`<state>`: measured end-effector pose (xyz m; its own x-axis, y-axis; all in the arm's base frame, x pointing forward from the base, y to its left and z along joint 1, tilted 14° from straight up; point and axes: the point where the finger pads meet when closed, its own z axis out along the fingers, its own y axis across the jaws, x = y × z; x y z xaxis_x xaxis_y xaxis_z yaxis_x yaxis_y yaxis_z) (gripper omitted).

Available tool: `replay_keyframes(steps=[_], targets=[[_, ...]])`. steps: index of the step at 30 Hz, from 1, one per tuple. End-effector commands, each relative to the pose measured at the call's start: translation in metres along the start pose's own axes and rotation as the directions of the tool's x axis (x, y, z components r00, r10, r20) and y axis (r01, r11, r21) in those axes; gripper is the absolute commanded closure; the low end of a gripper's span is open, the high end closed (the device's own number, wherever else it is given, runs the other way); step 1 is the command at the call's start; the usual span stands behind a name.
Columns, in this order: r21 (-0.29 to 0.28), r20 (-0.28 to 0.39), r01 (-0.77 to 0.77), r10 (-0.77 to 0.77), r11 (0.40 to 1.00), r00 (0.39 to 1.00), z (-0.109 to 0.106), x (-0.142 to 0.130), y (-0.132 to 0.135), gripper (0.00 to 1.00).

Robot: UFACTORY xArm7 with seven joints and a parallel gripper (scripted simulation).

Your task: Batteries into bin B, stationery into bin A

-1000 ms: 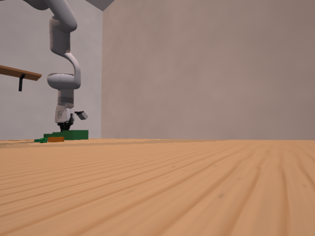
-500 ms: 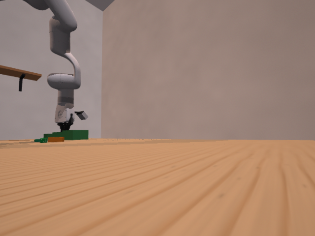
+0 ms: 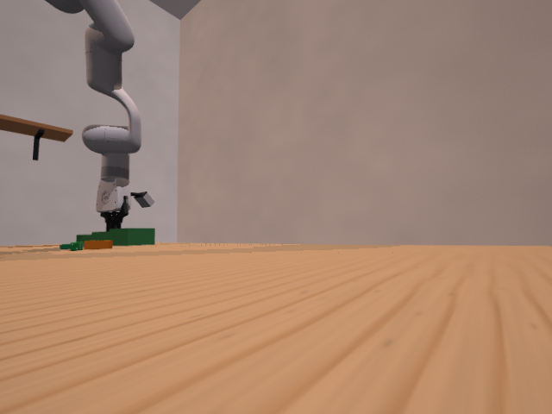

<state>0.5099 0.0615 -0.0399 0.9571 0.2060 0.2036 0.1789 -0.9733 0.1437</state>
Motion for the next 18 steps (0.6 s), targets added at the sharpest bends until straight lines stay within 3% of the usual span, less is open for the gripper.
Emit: replay_keyframes(steps=[1, 12, 18], targets=[[0.0, -0.004, 0.0, 0.0, 1.0, 1.0, -0.006, 0.002, 0.0, 0.93], [0.0, -0.004, 0.0, 0.0, 1.0, 1.0, -0.018, 0.002, 0.0, 0.93], [0.0, -0.004, 0.0, 0.0, 1.0, 1.0, -0.042, 0.002, 0.0, 0.93]])
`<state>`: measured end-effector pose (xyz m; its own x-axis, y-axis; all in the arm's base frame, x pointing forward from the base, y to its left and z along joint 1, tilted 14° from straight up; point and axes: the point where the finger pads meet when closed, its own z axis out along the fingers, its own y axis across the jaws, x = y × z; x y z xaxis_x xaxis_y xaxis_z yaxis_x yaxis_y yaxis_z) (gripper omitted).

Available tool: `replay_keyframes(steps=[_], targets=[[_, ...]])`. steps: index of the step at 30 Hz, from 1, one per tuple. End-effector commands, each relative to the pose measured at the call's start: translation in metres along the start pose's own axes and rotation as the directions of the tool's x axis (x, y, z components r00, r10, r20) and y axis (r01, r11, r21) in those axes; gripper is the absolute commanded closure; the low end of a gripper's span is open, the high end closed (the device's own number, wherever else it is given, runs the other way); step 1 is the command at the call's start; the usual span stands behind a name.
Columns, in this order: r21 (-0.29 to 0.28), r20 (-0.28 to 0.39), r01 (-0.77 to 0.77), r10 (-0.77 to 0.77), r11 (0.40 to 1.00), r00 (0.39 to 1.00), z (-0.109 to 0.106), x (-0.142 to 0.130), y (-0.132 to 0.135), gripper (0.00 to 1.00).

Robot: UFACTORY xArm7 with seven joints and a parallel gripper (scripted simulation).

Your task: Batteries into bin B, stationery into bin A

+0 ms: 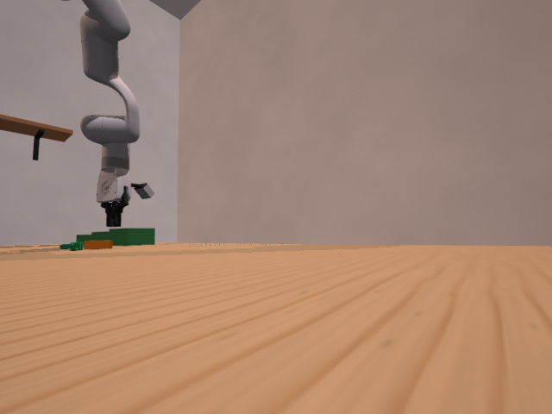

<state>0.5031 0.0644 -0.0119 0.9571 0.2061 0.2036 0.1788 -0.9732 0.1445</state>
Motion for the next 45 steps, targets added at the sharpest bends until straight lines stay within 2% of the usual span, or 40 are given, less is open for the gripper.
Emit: replay_keyframes(steps=[1, 6, 9, 11, 25, 28, 43, 45], targets=[[0.001, -0.004, 0.0, 0.0, 1.0, 1.0, -0.017, 0.002, 0.0, 0.93], [0.001, -0.004, 0.0, 0.0, 1.0, 1.0, -0.022, 0.002, 0.0, 0.93], [0.001, -0.004, 0.0, 0.0, 1.0, 1.0, -0.022, 0.004, -0.015, 0.93], [0.001, -0.004, 0.0, 0.0, 1.0, 1.0, -0.022, 0.004, -0.015, 0.93], [0.002, -0.004, 0.0, 0.0, 1.0, 1.0, -0.022, 0.011, -0.084, 0.93], [0.002, -0.004, 0.0, 0.0, 1.0, 1.0, -0.022, 0.011, -0.084, 0.93], [0.002, -0.004, 0.0, 0.0, 1.0, 1.0, 0.018, 0.011, -0.084, 0.93], [0.002, -0.004, 0.0, 0.0, 1.0, 1.0, 0.018, 0.011, -0.084, 0.93]])
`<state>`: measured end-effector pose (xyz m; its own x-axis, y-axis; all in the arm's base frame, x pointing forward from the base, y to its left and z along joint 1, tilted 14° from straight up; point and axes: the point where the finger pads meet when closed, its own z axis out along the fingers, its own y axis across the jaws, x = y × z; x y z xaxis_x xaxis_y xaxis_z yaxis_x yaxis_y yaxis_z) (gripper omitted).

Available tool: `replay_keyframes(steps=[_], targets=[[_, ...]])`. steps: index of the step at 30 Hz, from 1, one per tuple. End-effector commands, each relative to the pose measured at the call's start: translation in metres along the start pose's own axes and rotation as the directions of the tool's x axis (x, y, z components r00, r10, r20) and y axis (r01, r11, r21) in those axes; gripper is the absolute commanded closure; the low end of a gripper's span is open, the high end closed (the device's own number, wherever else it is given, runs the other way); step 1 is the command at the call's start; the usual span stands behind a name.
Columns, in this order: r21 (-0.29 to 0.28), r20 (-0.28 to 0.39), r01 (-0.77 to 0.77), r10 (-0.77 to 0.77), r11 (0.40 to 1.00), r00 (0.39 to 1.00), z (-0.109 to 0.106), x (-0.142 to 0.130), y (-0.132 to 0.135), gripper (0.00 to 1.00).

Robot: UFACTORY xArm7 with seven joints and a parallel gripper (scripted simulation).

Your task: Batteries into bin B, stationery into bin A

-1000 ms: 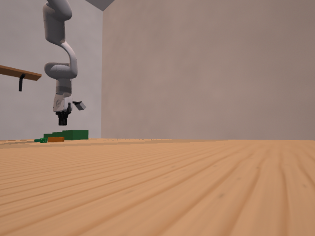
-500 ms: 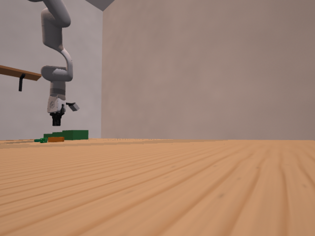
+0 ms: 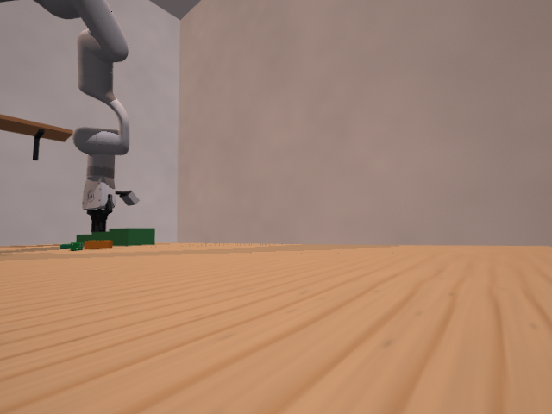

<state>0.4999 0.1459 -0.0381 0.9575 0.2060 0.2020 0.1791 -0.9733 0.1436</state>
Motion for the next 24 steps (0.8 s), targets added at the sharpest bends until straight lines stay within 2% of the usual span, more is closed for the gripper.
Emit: replay_keyframes(steps=[1, 8, 24], targets=[[0.001, -0.006, 0.0, 0.0, 1.0, 1.0, 0.004, 0.002, -0.001, 0.93], [0.001, -0.006, 0.0, 0.0, 1.0, 1.0, 0.021, 0.003, -0.001, 0.93], [0.001, -0.006, 0.0, 0.0, 1.0, 1.0, 0.021, 0.003, -0.001, 0.93]])
